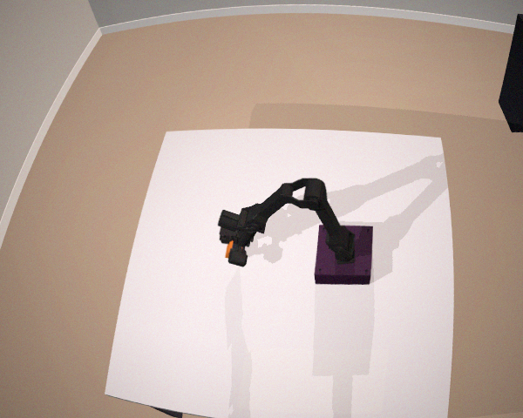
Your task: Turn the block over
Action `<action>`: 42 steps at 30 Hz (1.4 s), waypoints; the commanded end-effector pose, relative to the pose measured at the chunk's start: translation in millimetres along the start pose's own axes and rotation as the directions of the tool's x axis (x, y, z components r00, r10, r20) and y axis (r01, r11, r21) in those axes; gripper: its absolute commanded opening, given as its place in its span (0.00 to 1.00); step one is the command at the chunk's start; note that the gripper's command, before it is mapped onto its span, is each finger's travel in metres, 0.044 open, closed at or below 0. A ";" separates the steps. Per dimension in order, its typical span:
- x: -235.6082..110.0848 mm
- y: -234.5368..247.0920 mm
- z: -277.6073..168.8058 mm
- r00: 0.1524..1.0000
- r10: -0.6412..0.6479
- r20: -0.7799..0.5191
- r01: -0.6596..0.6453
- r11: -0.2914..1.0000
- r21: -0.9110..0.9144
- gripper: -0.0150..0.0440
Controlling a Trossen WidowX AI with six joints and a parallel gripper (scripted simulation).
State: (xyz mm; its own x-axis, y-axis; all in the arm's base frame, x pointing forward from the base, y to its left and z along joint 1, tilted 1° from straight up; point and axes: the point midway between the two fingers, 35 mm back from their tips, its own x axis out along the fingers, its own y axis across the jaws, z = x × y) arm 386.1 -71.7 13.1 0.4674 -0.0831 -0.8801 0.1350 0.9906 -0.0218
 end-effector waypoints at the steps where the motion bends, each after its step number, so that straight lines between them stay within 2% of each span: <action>1: -4.3 0.3 -0.2 0.999 0.002 0.055 -0.002 1.000 -0.006 0.25; 7: -2.3 0.3 -0.2 0.998 0.002 0.064 -0.002 1.000 -0.006 0.25; 25: 30.1 -0.1 -4.9 0.947 0.004 0.321 -0.003 1.000 -0.002 0.25; 42: 23.6 0.4 -17.3 0.842 0.005 0.539 -0.002 1.000 -0.007 0.25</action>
State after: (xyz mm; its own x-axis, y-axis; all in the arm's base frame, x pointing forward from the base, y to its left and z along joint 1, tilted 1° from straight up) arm 388.2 -72.9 -15.0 0.8467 -0.1253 -0.5171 0.1332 0.9908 -0.0219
